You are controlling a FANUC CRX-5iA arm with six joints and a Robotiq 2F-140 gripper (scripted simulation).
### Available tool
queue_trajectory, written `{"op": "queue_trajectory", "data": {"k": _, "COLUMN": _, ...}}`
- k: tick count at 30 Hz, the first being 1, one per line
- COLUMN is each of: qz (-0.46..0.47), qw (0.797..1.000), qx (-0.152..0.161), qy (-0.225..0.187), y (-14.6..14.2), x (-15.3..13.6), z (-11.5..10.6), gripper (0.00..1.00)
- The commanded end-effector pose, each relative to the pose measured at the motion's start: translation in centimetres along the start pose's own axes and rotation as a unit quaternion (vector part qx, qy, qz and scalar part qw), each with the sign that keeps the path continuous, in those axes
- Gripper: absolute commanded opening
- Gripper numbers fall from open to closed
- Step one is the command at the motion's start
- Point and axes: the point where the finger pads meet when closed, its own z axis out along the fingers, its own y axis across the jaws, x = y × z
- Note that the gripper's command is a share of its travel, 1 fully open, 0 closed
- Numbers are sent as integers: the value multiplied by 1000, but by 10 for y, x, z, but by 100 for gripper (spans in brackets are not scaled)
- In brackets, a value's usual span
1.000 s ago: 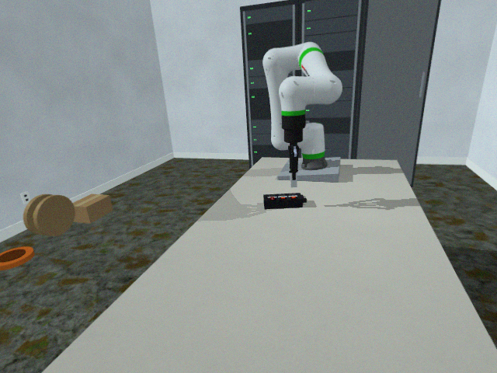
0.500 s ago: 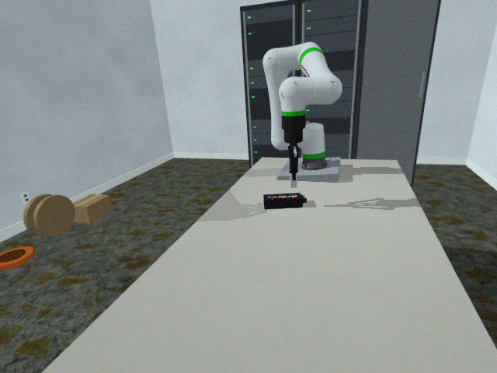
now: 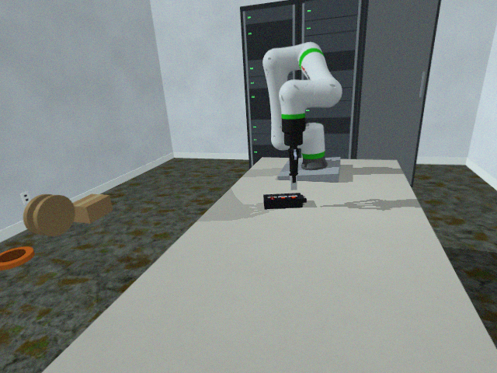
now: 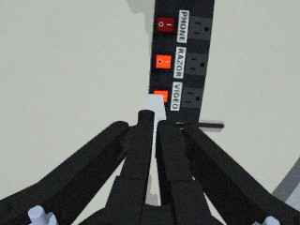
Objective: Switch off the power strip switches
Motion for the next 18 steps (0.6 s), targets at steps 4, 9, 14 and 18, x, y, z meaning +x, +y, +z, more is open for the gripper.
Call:
{"op": "queue_trajectory", "data": {"k": 4, "qz": 0, "qw": 1000, "qx": 0, "qy": 0, "y": 0, "x": 0, "z": 8, "gripper": 0}}
{"op": "queue_trajectory", "data": {"k": 9, "qz": 0, "qw": 1000, "qx": 0, "qy": 0, "y": 0, "x": 0, "z": 12, "gripper": 0}}
{"op": "queue_trajectory", "data": {"k": 14, "qz": 0, "qw": 1000, "qx": 0, "qy": 0, "y": 0, "x": 0, "z": 19, "gripper": 0}}
{"op": "queue_trajectory", "data": {"k": 18, "qz": 0, "qw": 1000, "qx": 0, "qy": 0, "y": 0, "x": 0, "z": 23, "gripper": 0}}
